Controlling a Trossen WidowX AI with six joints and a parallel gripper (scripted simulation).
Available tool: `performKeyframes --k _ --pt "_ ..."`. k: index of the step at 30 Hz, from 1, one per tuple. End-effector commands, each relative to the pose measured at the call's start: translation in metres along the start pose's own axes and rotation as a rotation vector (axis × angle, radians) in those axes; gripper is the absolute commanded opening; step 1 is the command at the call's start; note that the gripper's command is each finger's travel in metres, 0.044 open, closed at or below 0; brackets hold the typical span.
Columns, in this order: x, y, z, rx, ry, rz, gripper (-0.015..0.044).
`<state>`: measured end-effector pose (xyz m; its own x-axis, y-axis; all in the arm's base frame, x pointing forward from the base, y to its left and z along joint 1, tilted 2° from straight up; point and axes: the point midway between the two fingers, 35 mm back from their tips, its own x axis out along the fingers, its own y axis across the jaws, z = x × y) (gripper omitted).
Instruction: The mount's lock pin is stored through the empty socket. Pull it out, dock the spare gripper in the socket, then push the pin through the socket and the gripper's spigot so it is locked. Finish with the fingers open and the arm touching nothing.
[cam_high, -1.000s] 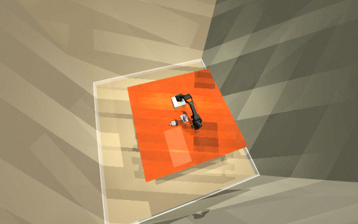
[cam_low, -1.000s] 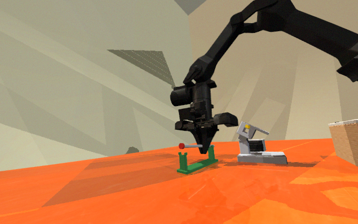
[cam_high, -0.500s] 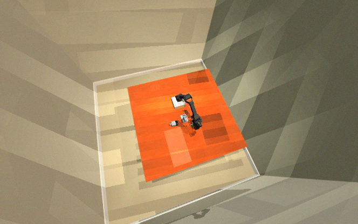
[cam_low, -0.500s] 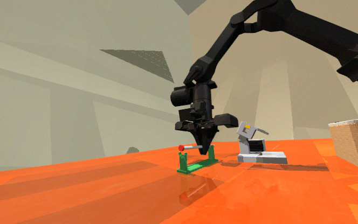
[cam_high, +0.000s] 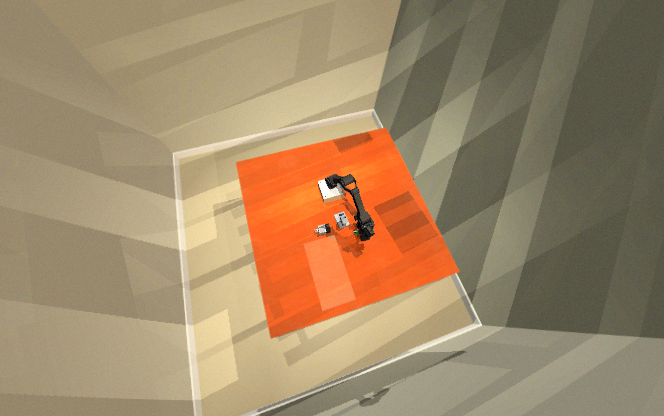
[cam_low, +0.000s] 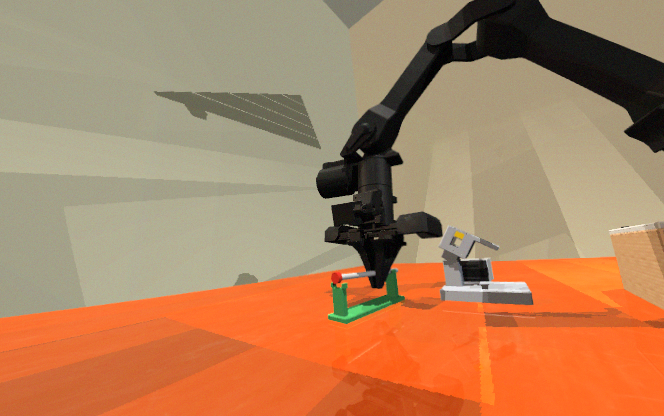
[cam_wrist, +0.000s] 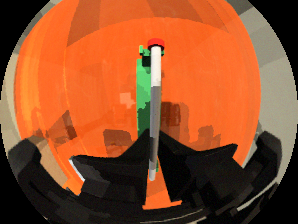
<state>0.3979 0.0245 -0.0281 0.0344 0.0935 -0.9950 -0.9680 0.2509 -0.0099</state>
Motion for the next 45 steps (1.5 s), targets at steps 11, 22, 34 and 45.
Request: performKeyframes --k 11,22,34,45 --pt "0.001 0.0 0.0 0.0 0.0 0.0 0.0" --pt "0.001 0.0 0.0 0.0 0.0 0.0 0.0157" --pt "-0.014 0.002 0.001 0.001 0.002 0.008 0.044" --pt "-0.034 0.007 0.002 0.001 0.006 0.022 0.044"
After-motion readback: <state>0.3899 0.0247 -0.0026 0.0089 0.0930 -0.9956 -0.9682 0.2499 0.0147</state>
